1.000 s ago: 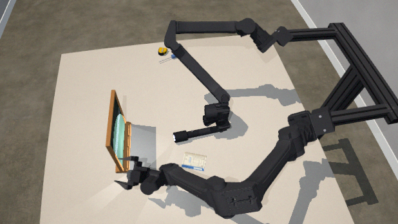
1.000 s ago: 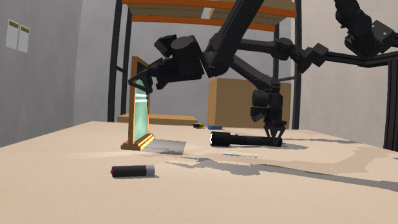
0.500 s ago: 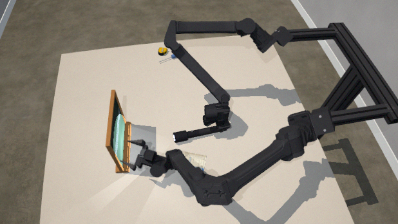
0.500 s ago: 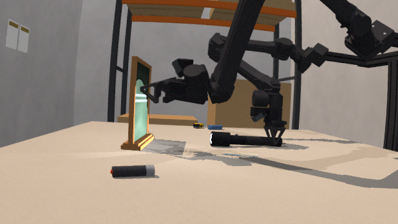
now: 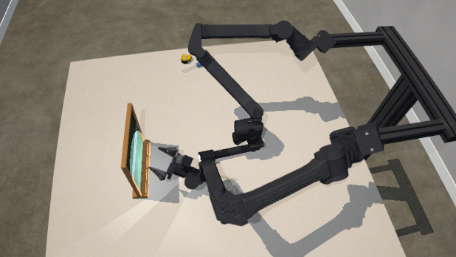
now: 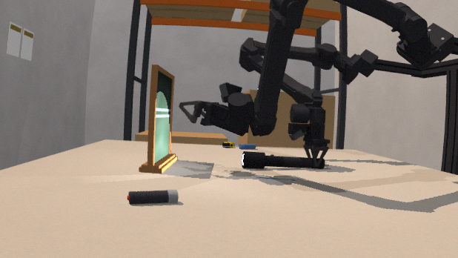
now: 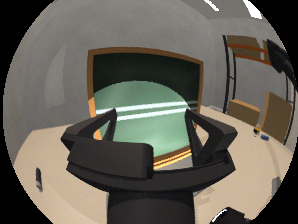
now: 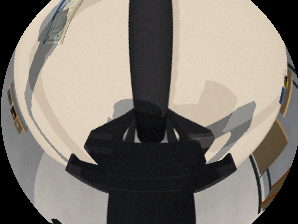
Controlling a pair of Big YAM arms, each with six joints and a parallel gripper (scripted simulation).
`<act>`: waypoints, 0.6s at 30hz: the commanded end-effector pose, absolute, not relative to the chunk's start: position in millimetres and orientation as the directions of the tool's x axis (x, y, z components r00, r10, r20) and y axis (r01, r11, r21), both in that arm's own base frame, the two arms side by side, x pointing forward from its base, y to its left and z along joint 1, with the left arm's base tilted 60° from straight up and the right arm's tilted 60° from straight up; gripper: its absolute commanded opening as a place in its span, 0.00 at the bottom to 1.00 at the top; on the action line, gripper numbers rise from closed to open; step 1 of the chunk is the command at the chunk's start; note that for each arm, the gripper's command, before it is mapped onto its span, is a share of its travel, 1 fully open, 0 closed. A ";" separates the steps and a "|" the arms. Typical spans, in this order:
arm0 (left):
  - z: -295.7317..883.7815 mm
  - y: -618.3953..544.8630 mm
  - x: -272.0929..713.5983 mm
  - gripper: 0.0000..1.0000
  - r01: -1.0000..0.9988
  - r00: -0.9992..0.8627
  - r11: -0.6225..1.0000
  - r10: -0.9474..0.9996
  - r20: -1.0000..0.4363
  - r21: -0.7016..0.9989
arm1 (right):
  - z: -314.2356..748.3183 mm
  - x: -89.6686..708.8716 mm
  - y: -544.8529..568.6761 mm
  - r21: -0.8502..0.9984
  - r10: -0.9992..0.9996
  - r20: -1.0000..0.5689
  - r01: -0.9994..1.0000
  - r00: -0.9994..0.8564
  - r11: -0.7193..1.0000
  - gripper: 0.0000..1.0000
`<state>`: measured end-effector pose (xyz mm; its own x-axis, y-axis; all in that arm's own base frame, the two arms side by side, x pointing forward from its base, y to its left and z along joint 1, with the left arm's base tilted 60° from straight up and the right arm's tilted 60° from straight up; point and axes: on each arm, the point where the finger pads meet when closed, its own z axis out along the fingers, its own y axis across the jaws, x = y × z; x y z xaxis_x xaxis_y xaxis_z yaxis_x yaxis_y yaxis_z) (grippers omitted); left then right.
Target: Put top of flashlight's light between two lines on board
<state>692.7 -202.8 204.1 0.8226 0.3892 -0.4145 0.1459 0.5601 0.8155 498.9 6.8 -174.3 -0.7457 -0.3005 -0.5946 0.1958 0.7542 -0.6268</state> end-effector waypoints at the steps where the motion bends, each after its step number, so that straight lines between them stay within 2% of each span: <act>1: 237.0 -234.7 678.4 1.00 0.072 0.880 0.545 0.360 -0.310 0.836 | -174.7 481.1 -5.4 -0.652 -0.310 -0.554 0.172 -0.772 0.738 0.29; 5: 239.9 -238.0 675.3 1.00 0.070 0.886 0.543 0.351 -0.302 0.837 | -174.7 481.1 -5.4 -0.652 -0.310 -0.554 0.172 -0.772 0.738 0.29; 6: 235.9 -238.5 676.3 1.00 0.087 0.882 0.543 0.348 -0.318 0.835 | -174.7 481.1 -5.4 -0.652 -0.310 -0.554 0.172 -0.772 0.738 0.29; 7: 194.1 -241.2 677.3 1.00 0.177 0.849 0.541 0.338 -0.406 0.822 | -174.7 481.1 -5.4 -0.652 -0.310 -0.554 0.172 -0.772 0.738 0.29; 18: 215.9 -241.5 676.0 1.00 0.152 0.862 0.553 0.332 -0.384 0.819 | -174.7 481.1 -5.4 -0.652 -0.310 -0.554 0.172 -0.772 0.738 0.29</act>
<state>685.9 -211.6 184.1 0.8274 0.3806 -0.4130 0.1596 0.5456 0.8227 498.9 6.8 -174.3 -0.7457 -0.3005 -0.5946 0.1958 0.7542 -0.6268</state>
